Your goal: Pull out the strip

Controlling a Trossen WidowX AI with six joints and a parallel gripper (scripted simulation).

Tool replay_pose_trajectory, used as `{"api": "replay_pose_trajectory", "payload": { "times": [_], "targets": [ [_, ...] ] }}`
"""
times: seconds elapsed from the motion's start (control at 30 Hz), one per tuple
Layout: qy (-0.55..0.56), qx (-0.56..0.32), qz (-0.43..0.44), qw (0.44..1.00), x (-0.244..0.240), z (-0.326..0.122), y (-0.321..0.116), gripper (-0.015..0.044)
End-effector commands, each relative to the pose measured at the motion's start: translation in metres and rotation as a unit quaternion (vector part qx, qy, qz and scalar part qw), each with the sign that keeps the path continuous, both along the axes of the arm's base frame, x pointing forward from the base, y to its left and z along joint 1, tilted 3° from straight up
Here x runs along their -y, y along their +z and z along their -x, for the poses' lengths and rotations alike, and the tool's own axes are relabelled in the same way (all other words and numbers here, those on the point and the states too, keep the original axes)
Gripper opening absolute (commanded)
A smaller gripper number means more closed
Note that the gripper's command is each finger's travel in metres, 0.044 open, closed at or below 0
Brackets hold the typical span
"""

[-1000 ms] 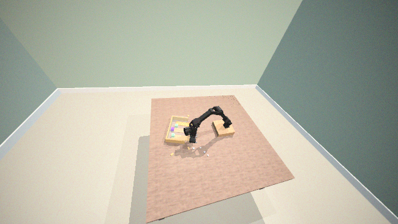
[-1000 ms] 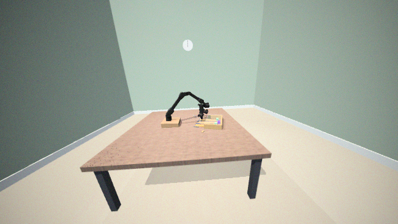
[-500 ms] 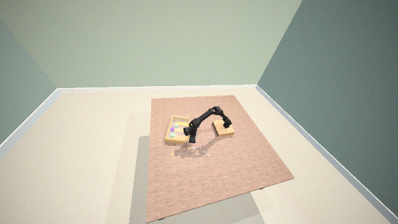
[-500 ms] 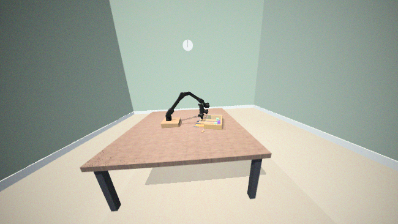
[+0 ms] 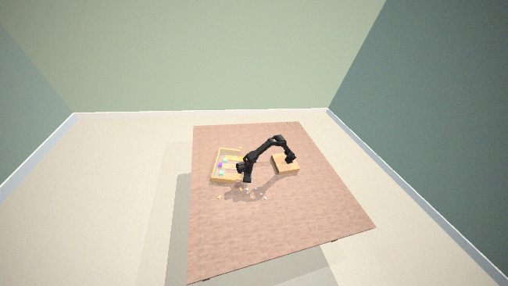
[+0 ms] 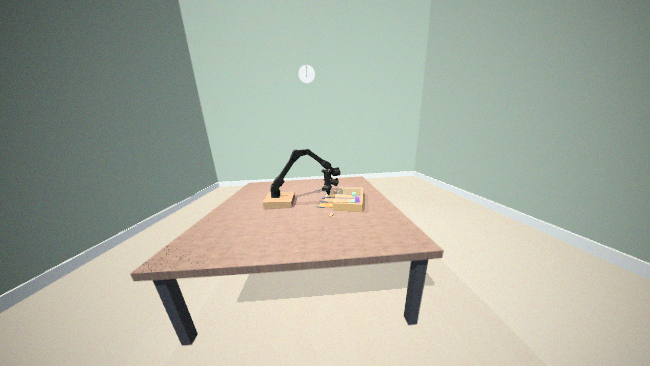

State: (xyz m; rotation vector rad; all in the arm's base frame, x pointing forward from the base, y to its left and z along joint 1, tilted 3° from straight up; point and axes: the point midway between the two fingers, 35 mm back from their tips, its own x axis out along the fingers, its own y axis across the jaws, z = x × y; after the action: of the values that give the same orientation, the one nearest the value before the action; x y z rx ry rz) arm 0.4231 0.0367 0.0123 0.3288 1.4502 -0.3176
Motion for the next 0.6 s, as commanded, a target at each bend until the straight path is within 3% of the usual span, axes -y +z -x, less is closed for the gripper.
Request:
{"api": "replay_pose_trajectory", "payload": {
  "times": [0.0, 0.57],
  "targets": [
    [0.000, -0.011, -0.001, 1.000, -0.004, 0.011, -0.005, 0.0000],
    [0.000, -0.012, -0.002, 1.000, -0.015, 0.036, -0.008, 0.0000]
  ]
}}
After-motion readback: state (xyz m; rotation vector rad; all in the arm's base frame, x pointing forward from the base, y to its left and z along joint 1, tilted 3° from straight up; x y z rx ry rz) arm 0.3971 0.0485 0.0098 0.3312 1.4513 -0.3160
